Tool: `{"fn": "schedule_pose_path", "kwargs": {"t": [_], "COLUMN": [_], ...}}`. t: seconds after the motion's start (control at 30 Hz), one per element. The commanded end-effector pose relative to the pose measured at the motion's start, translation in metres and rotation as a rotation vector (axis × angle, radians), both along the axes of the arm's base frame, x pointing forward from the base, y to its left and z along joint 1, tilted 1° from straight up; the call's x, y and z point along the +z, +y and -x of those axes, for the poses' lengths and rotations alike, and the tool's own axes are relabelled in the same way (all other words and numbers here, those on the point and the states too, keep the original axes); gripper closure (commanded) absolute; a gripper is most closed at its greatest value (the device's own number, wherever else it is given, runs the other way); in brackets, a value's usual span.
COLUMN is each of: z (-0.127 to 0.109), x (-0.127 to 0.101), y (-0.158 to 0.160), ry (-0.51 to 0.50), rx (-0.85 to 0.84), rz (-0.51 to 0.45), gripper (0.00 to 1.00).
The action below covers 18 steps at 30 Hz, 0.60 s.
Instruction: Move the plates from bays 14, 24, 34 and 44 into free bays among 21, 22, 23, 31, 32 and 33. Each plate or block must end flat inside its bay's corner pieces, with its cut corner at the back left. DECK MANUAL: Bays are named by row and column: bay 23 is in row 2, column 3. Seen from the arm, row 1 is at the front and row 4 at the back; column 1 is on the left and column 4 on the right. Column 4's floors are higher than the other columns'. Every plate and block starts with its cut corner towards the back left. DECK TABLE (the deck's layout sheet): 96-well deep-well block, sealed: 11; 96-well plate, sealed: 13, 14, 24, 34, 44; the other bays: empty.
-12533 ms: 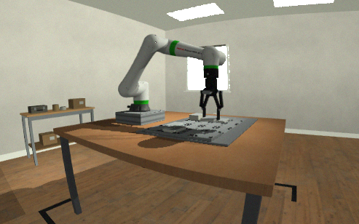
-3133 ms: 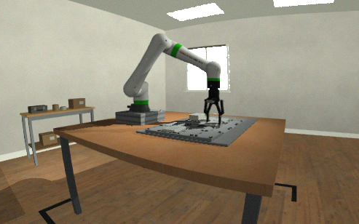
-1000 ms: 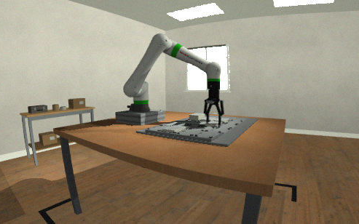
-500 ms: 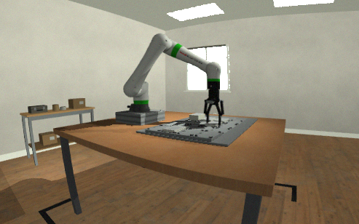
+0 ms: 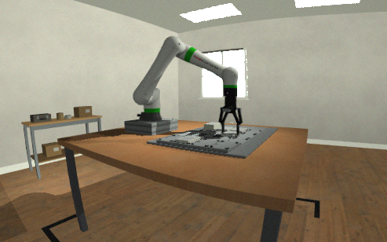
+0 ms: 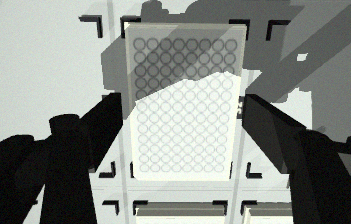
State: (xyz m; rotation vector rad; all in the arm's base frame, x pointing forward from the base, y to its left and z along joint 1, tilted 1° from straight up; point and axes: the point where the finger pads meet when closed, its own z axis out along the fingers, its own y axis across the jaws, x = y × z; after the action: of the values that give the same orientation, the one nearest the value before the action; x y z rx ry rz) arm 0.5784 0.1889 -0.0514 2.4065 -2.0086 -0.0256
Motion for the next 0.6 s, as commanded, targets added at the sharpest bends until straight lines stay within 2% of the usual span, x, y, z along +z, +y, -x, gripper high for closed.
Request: {"fn": "schedule_pose_path", "kwargs": {"t": [0.0,0.57], "z": [-0.0009,-0.0009], "x": [0.0012,0.0064], "y": [0.0002,0.0002], "ry": [-0.002,-0.002], "rx": [0.000,0.000], "rz": [-0.001,-0.001], "gripper": [0.30,0.30]}}
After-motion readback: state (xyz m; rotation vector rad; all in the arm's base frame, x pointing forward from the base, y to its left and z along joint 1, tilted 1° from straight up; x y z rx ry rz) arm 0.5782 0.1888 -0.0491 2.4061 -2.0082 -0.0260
